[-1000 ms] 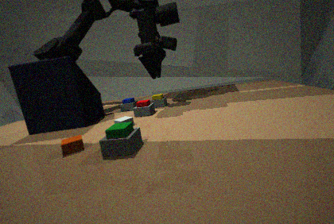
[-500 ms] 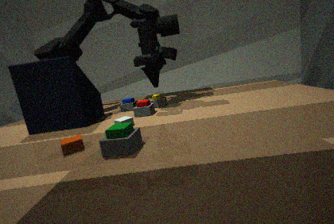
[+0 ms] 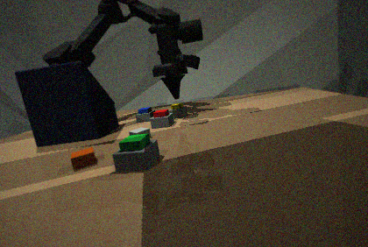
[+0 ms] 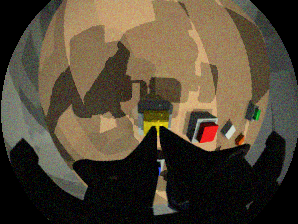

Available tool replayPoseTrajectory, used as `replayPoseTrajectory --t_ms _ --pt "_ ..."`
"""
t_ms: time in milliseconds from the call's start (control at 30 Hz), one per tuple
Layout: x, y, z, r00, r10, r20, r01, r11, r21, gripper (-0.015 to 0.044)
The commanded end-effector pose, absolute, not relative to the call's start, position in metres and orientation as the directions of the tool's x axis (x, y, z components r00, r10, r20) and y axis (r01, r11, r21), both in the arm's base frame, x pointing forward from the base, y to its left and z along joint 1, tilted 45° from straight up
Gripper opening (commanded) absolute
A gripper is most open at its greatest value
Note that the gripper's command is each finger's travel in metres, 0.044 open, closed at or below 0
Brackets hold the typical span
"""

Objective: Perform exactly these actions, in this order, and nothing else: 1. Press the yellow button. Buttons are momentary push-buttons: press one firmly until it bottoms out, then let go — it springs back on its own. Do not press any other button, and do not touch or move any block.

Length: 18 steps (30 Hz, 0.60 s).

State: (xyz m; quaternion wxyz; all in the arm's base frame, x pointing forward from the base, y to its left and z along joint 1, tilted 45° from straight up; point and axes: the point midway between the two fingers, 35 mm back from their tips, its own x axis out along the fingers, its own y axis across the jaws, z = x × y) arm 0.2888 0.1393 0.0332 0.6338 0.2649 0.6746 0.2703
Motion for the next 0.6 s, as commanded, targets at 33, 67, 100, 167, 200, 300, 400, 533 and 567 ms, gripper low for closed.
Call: replayPoseTrajectory --t_ms 33,67,100,167,200,300,400,533,567 --pt "0.286 0.146 0.025 -0.063 0.702 -0.71 0.024 0.712 0.702 0.002" --pt "0.286 0.147 0.024 -0.063 0.702 -0.71 0.024 0.712 0.702 0.002" --pt "0.286 0.148 0.023 -0.063 0.702 -0.71 0.024 0.712 0.702 0.002" --pt "0.285 0.151 0.021 -0.063 0.702 -0.709 0.024 0.712 0.702 0.002" --pt "0.285 0.152 0.019 -0.063 0.702 -0.709 0.024 0.712 0.702 0.002" --pt "0.285 0.155 0.016 -0.063 0.702 -0.709 0.024 0.711 0.703 0.002" --pt "0.284 0.156 0.016 -0.063 0.703 -0.709 0.024 0.711 0.703 0.002" --pt "0.284 0.156 0.016 -0.063 0.703 -0.709 0.024 0.711 0.703 0.002" --pt "0.284 0.156 0.016 -0.063 0.703 -0.709 0.024 0.711 0.703 0.002"
